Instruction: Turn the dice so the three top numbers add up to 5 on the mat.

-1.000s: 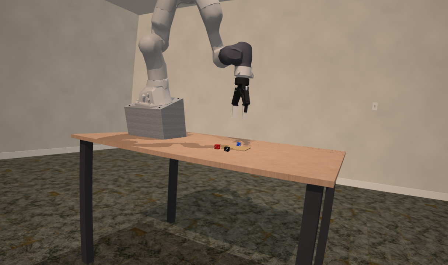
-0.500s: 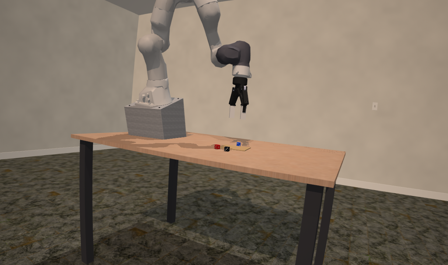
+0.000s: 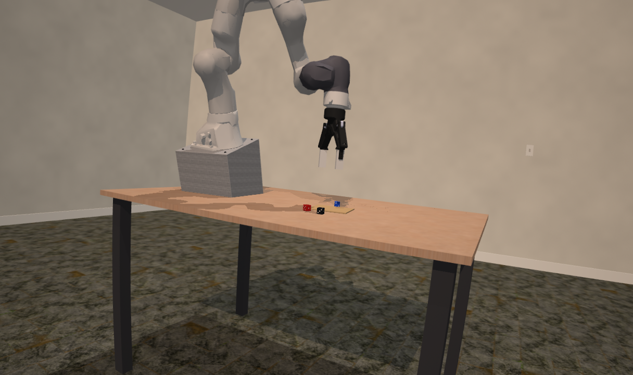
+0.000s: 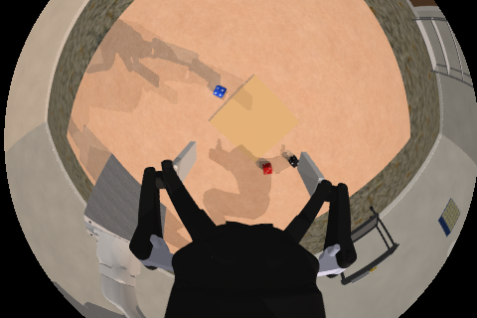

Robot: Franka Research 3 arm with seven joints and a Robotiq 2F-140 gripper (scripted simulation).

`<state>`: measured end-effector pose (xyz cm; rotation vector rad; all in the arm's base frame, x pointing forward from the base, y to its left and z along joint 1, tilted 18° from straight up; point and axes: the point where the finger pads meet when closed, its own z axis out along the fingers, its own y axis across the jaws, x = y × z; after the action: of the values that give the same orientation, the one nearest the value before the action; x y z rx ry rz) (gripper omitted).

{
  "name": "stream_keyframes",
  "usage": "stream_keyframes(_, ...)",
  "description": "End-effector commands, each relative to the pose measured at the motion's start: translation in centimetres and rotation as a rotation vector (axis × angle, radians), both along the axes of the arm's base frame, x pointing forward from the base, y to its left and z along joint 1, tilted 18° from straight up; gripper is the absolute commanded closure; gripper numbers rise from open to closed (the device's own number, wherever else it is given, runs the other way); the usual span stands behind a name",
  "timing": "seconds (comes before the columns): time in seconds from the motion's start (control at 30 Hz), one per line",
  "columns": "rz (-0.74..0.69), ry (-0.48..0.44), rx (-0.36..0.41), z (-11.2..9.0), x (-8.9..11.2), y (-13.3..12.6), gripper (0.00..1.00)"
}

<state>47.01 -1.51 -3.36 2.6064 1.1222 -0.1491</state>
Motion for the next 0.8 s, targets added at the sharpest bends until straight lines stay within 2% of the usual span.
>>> stream_keyframes(0.0, 0.061, 0.015, 0.006, 0.0, 0.1, 0.2, 0.00)
stream_keyframes(0.57, 0.061, 0.015, 0.006, 0.0, 0.1, 0.2, 0.00)
stream_keyframes(0.6, 0.129, 0.037, 0.004, 1.0, -0.5, -3.6, 0.00)
stream_keyframes(0.77, 0.129, 0.037, 0.004, 1.0, -0.5, -3.6, 0.00)
